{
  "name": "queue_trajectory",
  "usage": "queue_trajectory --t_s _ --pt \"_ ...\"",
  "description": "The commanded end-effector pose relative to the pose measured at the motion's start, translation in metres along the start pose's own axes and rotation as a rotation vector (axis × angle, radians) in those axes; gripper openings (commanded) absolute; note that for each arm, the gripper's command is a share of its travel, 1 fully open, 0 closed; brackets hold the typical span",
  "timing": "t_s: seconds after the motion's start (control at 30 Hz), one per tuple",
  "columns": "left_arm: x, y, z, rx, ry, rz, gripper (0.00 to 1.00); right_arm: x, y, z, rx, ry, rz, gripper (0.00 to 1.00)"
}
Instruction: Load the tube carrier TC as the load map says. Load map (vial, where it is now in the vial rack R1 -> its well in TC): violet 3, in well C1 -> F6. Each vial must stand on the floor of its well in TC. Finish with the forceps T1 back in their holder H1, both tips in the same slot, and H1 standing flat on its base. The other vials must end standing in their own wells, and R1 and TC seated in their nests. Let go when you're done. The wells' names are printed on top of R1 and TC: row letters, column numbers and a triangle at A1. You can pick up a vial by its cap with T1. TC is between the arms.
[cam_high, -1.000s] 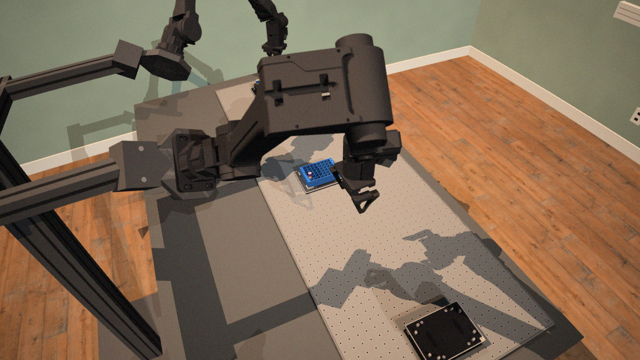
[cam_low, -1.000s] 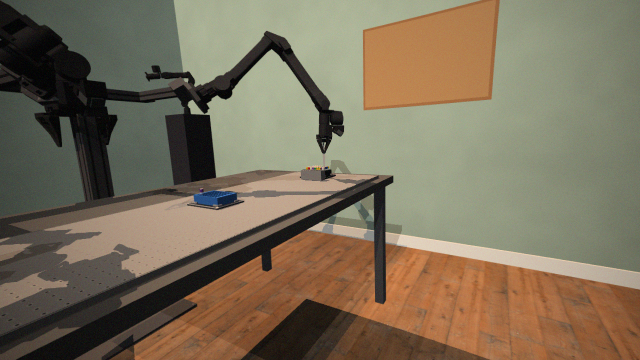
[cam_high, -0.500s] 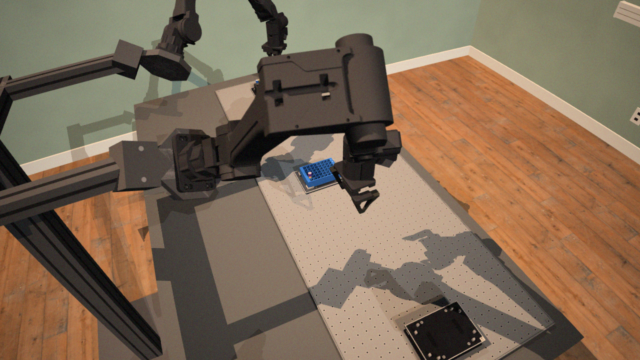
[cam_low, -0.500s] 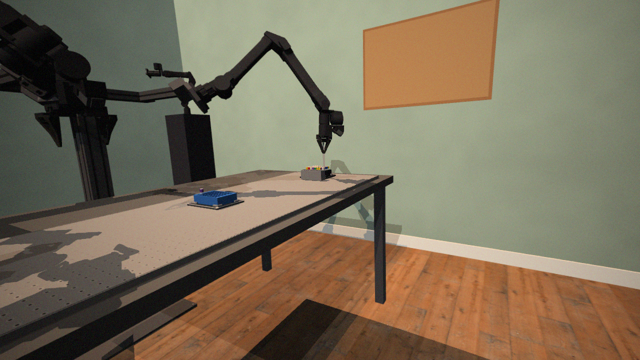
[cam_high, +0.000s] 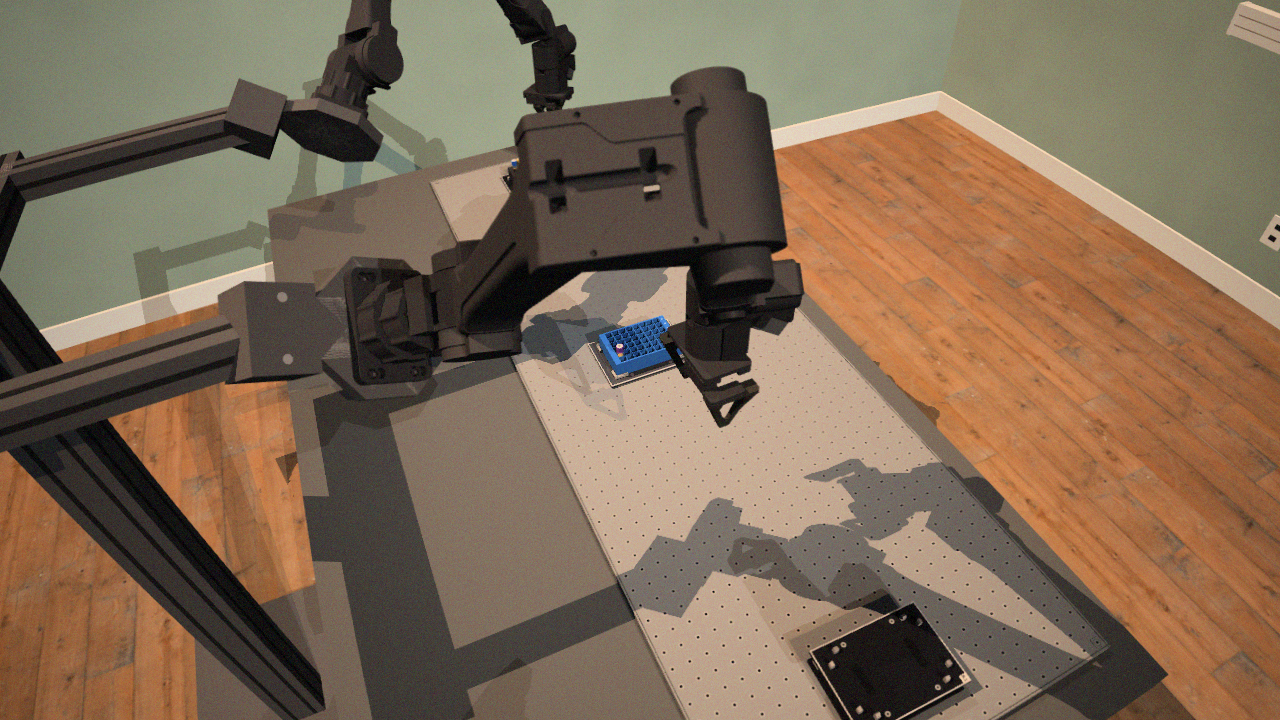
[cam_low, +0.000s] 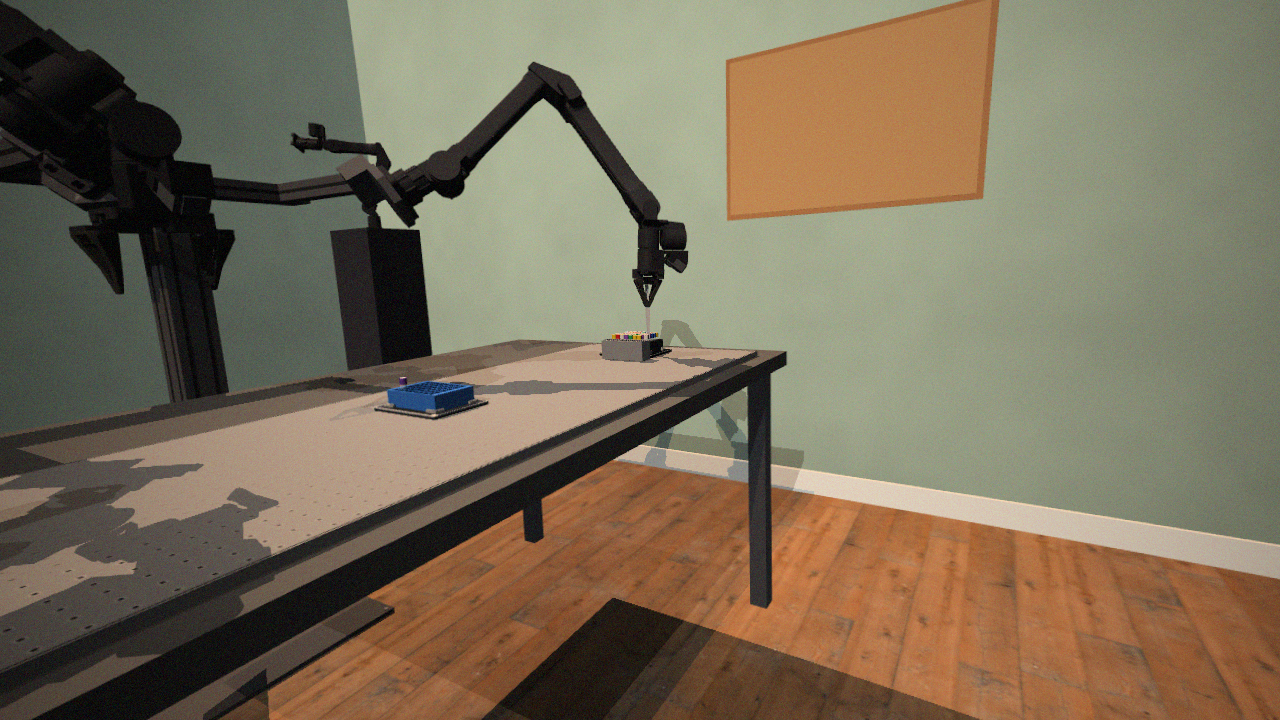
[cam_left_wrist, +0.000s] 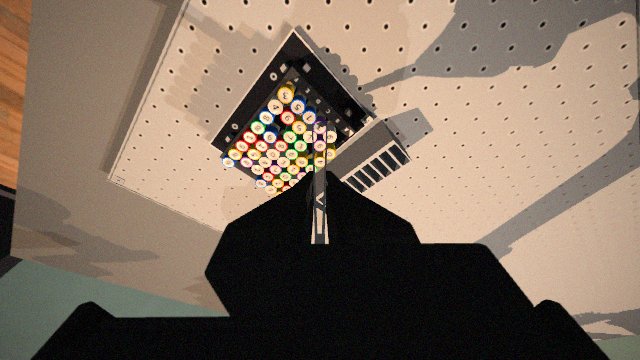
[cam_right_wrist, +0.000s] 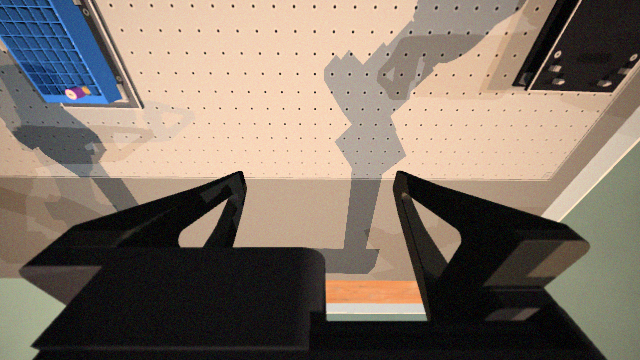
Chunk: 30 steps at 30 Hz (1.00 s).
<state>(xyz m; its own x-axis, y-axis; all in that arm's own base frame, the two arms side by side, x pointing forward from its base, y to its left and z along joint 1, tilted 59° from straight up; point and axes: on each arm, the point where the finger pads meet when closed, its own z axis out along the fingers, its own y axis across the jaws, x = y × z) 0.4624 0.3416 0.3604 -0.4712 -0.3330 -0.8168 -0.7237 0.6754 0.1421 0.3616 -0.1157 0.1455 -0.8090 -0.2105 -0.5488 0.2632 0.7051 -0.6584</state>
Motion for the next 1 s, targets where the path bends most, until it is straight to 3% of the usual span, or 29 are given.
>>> queue_trajectory --t_s 0.0,0.3,0.37,0.5,0.77,0.83,0.87,0.97 --pt "-0.005 0.007 0.010 -0.017 0.012 0.003 0.09 -0.013 -0.006 -0.004 0.009 -0.028 0.037 1.00" --pt "0.005 0.001 0.008 -0.008 0.023 0.004 0.09 -0.013 -0.006 -0.004 0.009 -0.028 0.037 1.00" --pt "-0.004 0.001 -0.016 0.004 -0.015 -0.006 0.09 -0.013 -0.006 -0.004 0.009 -0.028 0.037 1.00" --pt "-0.017 -0.005 -0.027 0.022 -0.057 -0.021 0.09 -0.013 -0.006 -0.004 0.009 -0.028 0.037 1.00" --pt "-0.002 -0.005 -0.039 0.019 -0.010 -0.006 0.09 -0.013 -0.006 -0.004 0.009 -0.028 0.037 1.00" --pt "-0.002 -0.005 -0.039 0.019 -0.010 -0.006 0.09 -0.013 -0.006 -0.004 0.009 -0.028 0.037 1.00" --pt "0.016 -0.008 -0.018 0.009 0.046 0.013 0.09 -0.013 -0.006 -0.004 0.009 -0.028 0.037 1.00" --pt "0.003 -0.005 -0.044 0.018 0.001 -0.002 0.09 -0.013 -0.006 -0.004 0.009 -0.028 0.037 1.00"
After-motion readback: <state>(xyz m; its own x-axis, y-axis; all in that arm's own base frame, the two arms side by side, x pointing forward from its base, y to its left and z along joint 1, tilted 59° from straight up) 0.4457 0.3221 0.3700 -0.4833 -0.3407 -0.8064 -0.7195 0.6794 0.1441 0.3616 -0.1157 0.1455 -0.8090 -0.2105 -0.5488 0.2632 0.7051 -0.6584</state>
